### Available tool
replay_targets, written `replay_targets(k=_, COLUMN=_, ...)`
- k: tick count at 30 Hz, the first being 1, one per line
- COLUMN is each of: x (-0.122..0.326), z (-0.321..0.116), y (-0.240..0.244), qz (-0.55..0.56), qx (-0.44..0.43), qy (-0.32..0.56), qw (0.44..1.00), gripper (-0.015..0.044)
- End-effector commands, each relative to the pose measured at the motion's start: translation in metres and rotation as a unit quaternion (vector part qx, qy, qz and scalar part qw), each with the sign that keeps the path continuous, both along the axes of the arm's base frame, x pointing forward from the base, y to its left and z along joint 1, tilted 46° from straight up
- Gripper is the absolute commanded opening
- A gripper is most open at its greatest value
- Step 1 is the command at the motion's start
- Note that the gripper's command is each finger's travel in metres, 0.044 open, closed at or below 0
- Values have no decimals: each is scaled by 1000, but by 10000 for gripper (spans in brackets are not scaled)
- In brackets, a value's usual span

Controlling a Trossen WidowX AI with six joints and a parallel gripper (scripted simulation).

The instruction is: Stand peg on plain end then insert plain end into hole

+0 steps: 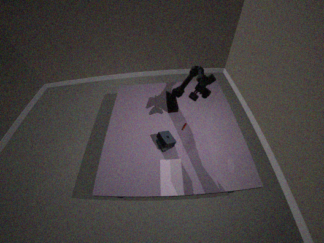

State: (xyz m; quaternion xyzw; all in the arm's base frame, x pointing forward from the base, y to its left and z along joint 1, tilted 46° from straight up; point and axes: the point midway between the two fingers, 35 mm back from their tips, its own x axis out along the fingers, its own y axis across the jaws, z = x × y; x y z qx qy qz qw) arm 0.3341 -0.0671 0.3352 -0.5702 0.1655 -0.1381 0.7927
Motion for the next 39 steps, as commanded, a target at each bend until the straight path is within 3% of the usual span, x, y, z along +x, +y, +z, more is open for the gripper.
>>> replay_targets(k=1, x=10, z=-14, y=10, qz=25, qx=36, qy=16, qw=999, gripper=440)
replay_targets(k=20, x=38, z=-100, y=56, qz=95, qx=238, qy=131, qw=958, gripper=440)
replay_targets(k=39, x=33, z=-181, y=103, qz=81, qx=445, qy=266, qw=851, gripper=440)
